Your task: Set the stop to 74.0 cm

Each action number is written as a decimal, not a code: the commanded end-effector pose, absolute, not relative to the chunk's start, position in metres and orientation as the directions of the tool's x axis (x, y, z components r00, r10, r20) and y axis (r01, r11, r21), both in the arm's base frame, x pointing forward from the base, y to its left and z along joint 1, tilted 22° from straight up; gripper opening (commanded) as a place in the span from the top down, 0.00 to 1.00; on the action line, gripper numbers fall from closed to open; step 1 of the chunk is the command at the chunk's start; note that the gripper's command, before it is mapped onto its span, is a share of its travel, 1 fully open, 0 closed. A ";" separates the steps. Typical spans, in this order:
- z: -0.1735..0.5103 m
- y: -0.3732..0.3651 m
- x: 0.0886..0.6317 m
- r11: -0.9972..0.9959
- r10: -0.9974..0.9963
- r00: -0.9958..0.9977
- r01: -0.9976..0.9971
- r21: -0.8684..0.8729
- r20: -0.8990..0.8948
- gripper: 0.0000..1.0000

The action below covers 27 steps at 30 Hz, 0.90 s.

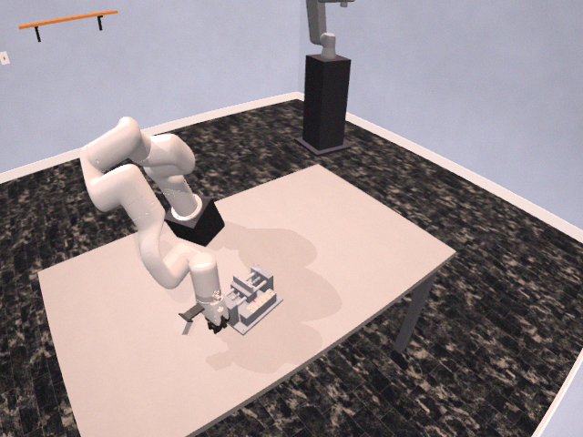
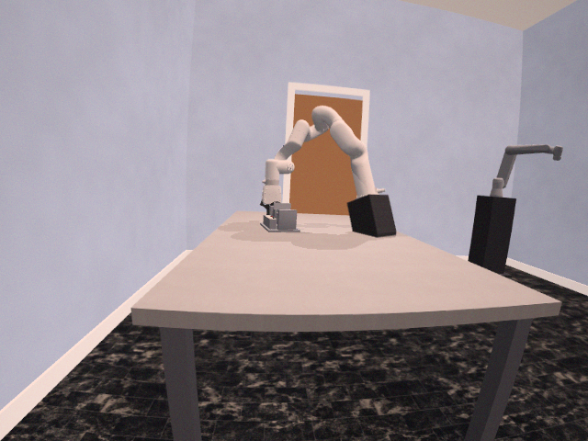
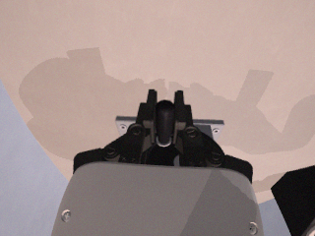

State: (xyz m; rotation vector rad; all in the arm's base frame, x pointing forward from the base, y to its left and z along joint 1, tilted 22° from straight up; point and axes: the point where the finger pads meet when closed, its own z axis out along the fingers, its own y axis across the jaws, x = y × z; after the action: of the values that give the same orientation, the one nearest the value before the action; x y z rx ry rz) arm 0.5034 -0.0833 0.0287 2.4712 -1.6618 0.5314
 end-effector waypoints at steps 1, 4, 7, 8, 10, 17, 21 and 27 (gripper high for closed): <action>0.029 -0.083 0.504 -0.395 -0.873 0.338 -0.913 -0.103 0.352 0.94; 0.025 -0.086 0.500 -0.395 -0.873 0.338 -0.913 -0.103 0.352 0.94; 0.022 -0.090 0.494 -0.395 -0.873 0.338 -0.913 -0.103 0.352 0.94; 0.022 -0.091 0.492 -0.395 -0.873 0.338 -0.913 -0.103 0.352 0.94; 0.021 -0.093 0.488 -0.395 -0.873 0.338 -0.913 -0.103 0.352 0.94; 0.021 -0.096 0.478 -0.395 -0.873 0.338 -0.913 -0.103 0.352 0.94; 0.024 -0.098 0.470 -0.395 -0.873 0.338 -0.913 -0.103 0.352 0.94; 0.030 -0.099 0.461 -0.395 -0.873 0.338 -0.913 -0.103 0.352 0.94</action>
State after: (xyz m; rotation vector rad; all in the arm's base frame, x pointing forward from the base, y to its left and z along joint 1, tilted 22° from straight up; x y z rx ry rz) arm 0.4638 -0.0991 0.0273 2.4755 -1.6604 0.5400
